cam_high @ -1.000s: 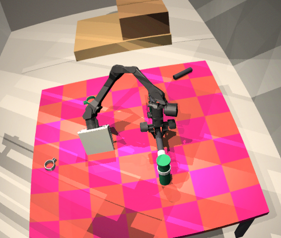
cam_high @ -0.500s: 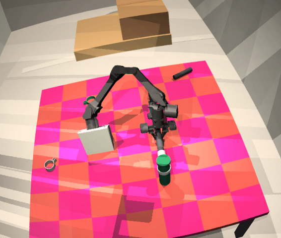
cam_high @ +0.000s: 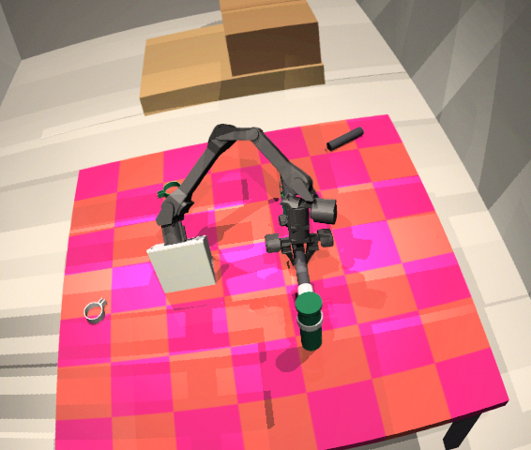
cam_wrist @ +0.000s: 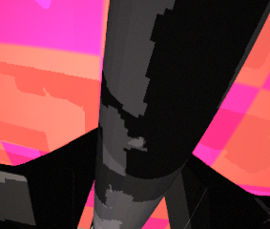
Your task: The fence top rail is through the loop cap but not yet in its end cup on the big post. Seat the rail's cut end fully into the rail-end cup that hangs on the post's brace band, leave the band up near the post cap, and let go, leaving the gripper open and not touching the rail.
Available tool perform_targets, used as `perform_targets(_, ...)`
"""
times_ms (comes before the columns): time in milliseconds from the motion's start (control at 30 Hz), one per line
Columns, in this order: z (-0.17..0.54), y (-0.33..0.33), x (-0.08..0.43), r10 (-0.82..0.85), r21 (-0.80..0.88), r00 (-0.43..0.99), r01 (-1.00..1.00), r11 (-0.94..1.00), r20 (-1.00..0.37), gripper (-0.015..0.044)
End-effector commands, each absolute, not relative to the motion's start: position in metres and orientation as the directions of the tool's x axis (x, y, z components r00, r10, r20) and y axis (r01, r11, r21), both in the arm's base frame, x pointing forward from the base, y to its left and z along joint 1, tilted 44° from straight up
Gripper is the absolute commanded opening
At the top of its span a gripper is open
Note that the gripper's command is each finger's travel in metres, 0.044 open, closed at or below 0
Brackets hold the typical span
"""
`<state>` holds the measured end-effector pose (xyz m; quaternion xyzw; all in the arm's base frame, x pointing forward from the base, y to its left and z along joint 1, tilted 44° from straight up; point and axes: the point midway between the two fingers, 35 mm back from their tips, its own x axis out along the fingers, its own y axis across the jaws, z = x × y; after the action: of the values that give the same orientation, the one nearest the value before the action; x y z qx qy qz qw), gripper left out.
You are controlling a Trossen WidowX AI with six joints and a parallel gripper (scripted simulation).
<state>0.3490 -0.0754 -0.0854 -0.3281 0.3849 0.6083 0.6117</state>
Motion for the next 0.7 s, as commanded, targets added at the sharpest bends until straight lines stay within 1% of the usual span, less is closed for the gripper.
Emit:
perform_targets(0,-0.085,-0.075,0.349,0.491,0.067,-0.036,-0.997,0.045,-0.87,0.0052)
perform_targets(300,-0.082,-0.075,0.349,0.491,0.067,-0.036,-0.997,0.045,-0.87,0.0289)
perform_targets(500,-0.055,-0.075,0.351,0.492,0.067,-0.037,-0.997,0.045,-0.87,0.044)
perform_targets(667,-0.03,-0.075,0.35,0.492,0.068,-0.037,-0.997,0.044,-0.87,0.044)
